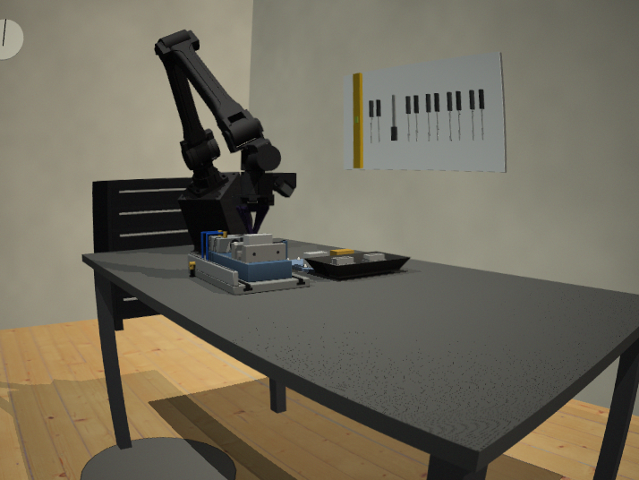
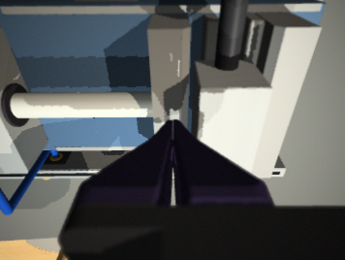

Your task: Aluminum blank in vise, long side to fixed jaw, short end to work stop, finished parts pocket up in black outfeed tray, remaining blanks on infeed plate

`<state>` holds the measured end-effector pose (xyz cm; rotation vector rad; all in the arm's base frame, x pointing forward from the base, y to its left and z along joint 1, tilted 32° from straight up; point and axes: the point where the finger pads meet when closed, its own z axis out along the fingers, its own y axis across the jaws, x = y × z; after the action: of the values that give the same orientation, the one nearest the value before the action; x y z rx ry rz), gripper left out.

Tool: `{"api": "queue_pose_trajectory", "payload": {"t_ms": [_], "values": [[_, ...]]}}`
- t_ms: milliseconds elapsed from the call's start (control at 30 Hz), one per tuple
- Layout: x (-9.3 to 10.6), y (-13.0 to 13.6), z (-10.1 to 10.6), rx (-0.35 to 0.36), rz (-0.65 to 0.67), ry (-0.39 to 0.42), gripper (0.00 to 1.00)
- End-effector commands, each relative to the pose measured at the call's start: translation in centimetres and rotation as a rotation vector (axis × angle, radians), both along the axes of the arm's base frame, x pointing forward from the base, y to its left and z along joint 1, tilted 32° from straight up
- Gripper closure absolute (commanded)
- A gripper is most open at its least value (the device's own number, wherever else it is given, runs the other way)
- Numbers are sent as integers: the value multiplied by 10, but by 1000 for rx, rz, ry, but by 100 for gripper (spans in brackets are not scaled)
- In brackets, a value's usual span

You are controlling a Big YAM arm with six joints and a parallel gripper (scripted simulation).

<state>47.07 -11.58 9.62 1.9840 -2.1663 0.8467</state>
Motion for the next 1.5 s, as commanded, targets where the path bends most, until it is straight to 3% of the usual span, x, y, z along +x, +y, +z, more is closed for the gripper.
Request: {"api": "queue_pose_trajectory", "payload": {"t_ms": [0,1467], "values": [[0,-6,-12,1,-3,19,100],[17,-5,2,0,-1,4,100]]}}
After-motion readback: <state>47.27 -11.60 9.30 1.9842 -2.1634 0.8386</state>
